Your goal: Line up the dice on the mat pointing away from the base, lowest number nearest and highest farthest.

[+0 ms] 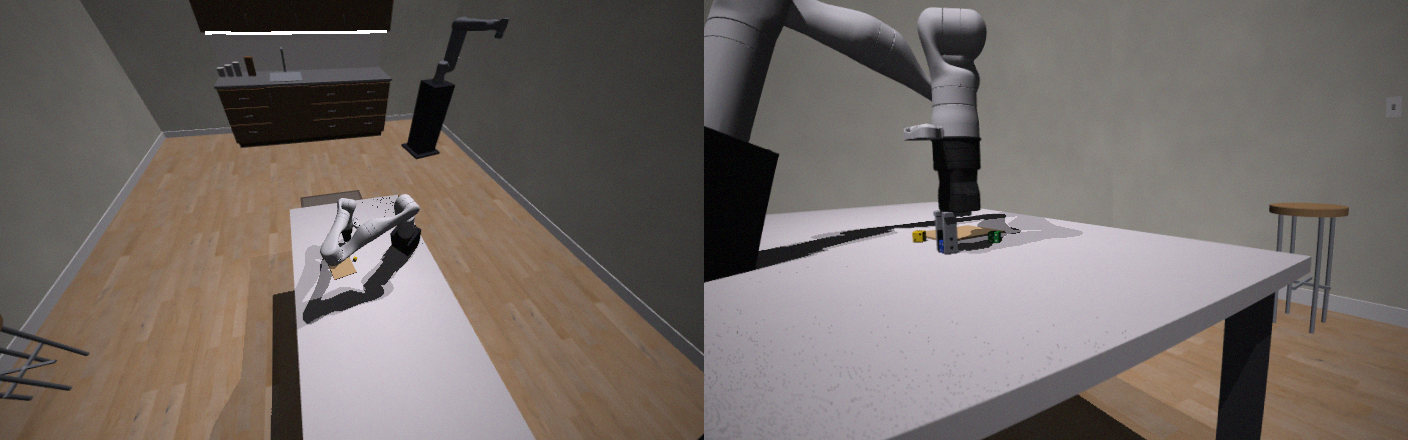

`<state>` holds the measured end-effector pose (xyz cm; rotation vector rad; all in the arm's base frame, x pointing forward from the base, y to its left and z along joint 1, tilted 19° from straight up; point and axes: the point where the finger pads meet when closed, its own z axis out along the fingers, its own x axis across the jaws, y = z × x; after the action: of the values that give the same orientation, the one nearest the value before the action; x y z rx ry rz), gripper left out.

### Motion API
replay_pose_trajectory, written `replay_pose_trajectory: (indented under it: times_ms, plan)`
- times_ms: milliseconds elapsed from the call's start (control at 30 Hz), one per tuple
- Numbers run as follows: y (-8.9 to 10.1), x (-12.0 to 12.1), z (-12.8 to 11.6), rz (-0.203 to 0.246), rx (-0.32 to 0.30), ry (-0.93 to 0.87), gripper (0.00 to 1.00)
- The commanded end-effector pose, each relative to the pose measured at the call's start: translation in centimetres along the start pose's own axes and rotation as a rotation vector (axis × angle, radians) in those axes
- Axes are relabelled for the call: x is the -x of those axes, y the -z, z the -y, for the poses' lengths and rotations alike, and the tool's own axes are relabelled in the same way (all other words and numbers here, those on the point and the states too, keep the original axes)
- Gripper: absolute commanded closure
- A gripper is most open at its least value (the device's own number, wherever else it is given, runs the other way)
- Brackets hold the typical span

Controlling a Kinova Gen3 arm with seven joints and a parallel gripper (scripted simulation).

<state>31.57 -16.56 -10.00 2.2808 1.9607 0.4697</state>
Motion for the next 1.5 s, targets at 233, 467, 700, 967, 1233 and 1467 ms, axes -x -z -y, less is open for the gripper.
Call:
replay_pose_trajectory:
  times_ms: [233, 467, 700, 967, 1233, 1467]
  plan:
    - [0.0, 0.0, 0.0, 0.001, 0.001, 0.0, 0.6]
    - [0.0, 0.0, 0.0, 0.001, 0.001, 0.0, 0.6]
    - [0.1, 0.0, 0.0, 0.001, 0.001, 0.0, 0.6]
    - [1.9, 0.0, 0.0, 0.001, 0.001, 0.0, 0.6]
    - [5.2, 0.0, 0.0, 0.001, 0.001, 0.0, 0.6]
    - [8.7, 0.0, 0.0, 0.001, 0.001, 0.0, 0.6]
